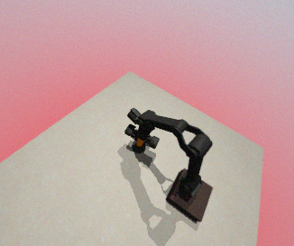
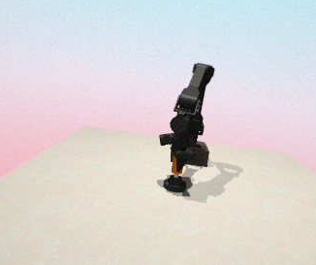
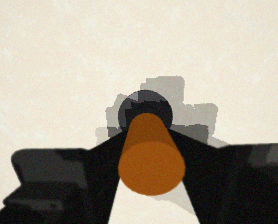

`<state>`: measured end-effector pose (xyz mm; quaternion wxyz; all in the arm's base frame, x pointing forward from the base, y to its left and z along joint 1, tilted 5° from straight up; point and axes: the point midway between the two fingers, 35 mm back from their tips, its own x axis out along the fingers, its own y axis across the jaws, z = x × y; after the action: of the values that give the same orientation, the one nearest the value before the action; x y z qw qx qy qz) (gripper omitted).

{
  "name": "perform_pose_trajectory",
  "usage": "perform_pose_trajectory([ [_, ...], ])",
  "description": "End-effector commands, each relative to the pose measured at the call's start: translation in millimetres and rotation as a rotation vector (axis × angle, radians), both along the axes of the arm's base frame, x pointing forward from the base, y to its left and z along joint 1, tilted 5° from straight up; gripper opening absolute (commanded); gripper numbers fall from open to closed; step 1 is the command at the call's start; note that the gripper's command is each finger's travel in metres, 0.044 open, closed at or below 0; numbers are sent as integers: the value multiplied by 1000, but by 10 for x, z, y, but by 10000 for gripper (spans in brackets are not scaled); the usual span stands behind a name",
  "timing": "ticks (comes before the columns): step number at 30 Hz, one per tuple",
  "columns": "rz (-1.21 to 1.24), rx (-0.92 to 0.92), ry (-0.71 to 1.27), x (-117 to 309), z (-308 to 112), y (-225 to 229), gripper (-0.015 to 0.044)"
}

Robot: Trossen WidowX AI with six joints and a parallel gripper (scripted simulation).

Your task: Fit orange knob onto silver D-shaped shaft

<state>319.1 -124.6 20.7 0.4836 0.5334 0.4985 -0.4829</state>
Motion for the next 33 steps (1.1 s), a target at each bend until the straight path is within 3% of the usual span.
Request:
perform_pose_trajectory([
  [1,12,-1,2,-7,-2,1,0],
  [33,-28,1,4,-6,65,2,0],
])
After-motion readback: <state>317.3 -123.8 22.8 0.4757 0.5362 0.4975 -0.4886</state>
